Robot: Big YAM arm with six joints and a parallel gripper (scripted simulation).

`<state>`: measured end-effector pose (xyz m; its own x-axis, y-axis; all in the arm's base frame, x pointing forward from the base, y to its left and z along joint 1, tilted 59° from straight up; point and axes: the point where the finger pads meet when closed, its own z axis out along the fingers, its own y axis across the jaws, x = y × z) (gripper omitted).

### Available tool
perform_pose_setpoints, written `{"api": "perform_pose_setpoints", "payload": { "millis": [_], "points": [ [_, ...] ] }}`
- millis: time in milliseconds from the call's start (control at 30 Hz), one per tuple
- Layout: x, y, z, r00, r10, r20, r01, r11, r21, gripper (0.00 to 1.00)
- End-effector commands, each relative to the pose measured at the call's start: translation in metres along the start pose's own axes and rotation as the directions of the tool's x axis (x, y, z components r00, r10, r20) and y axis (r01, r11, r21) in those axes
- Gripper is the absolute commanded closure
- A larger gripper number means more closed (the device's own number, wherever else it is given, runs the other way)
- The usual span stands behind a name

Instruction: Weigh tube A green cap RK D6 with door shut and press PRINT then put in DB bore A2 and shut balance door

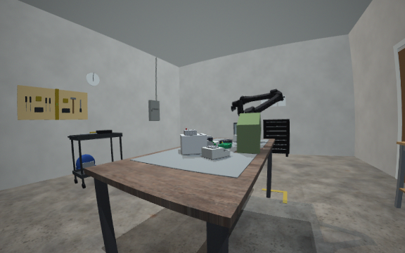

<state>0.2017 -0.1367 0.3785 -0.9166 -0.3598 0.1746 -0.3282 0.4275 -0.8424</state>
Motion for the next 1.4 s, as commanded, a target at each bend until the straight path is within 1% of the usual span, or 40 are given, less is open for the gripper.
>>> {"api": "perform_pose_setpoints", "payload": {
  "millis": [0, 1367],
  "points": [
    [0.0008, -0.0071, -0.0029, 1.000, 0.015, 0.007, -0.015, 1.000, 0.006, 1.00],
    [0.0008, -0.0071, -0.0029, 1.000, 0.015, 0.007, -0.015, 1.000, 0.006, 1.00]
  ]
}}
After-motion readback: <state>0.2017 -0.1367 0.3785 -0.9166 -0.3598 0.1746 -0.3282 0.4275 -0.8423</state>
